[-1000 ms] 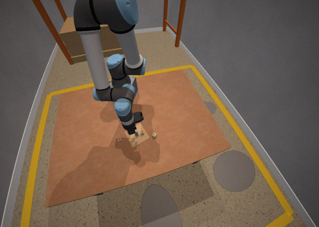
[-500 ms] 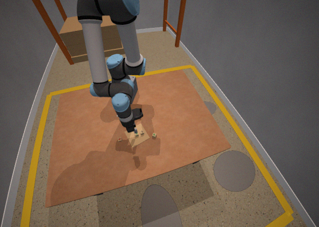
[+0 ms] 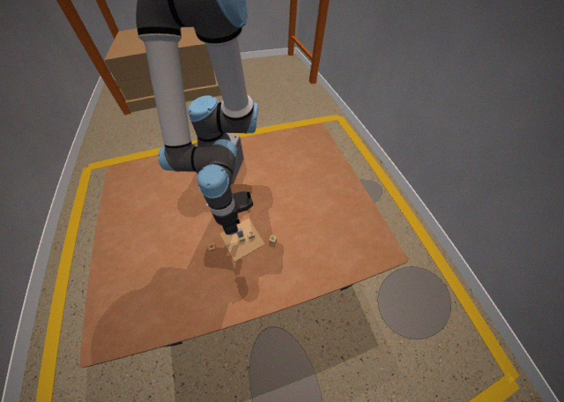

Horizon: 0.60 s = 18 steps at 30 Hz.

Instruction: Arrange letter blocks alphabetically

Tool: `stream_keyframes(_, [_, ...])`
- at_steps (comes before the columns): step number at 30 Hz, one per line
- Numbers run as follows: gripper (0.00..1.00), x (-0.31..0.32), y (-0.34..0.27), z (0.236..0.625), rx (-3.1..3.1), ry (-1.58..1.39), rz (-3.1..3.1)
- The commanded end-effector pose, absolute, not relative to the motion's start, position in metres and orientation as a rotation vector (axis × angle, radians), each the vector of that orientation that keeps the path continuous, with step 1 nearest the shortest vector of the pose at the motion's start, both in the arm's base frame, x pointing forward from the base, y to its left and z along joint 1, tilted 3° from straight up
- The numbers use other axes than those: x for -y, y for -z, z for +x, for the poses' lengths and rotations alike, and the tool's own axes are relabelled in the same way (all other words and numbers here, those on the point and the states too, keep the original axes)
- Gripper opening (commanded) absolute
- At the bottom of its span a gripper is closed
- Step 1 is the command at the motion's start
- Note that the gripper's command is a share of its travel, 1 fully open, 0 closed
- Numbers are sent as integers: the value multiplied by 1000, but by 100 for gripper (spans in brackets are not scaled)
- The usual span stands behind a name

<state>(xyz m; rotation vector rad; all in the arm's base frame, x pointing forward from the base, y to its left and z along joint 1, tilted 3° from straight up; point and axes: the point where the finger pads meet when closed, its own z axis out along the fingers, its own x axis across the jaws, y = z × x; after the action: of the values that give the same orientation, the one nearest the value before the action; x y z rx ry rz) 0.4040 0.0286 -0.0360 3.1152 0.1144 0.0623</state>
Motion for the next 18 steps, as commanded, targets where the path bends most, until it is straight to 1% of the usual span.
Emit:
stream_keyframes(1, [100, -29, 36, 404, -114, -64, 3115])
stream_keyframes(18, [100, -29, 36, 405, -103, -64, 3115])
